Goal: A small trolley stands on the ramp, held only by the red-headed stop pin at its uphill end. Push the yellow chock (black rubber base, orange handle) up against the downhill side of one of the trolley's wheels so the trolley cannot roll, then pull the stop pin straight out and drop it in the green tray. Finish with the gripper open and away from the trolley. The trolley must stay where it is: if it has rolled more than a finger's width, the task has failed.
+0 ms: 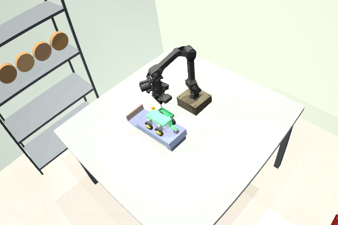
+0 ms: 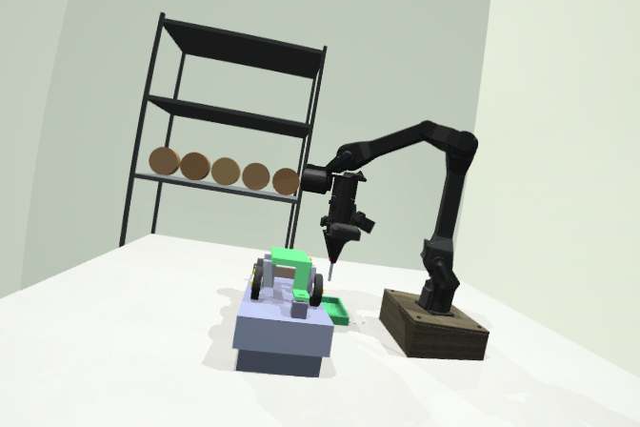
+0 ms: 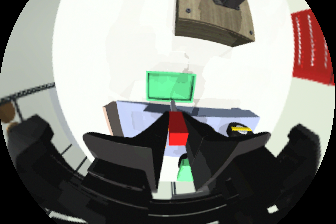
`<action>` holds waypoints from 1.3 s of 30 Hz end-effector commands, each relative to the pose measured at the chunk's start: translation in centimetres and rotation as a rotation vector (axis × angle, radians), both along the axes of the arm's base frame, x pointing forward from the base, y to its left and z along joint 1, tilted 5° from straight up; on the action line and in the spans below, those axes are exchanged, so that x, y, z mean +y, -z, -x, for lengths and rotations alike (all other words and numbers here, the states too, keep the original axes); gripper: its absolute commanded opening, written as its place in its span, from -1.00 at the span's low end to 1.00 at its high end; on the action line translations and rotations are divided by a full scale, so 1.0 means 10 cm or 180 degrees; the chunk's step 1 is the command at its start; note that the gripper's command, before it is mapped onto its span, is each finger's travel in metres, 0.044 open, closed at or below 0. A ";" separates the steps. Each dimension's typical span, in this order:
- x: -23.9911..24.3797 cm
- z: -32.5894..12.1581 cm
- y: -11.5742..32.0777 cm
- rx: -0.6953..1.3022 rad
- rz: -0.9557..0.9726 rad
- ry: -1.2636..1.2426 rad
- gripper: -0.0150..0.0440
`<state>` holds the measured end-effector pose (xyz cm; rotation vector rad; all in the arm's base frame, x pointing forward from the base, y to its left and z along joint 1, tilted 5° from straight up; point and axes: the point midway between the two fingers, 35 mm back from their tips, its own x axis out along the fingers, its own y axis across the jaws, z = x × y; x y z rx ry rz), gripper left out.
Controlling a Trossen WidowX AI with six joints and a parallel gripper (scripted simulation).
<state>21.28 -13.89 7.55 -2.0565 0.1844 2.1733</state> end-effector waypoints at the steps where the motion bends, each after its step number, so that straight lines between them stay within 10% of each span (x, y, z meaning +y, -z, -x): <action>1: 0.01 0.10 0.08 0.0004 0.0021 0.0007 -0.49; 32: -0.26 0.22 0.74 0.0123 0.0565 -0.0027 -0.49; 39: -0.22 0.21 0.74 0.0122 0.0563 -0.0027 0.13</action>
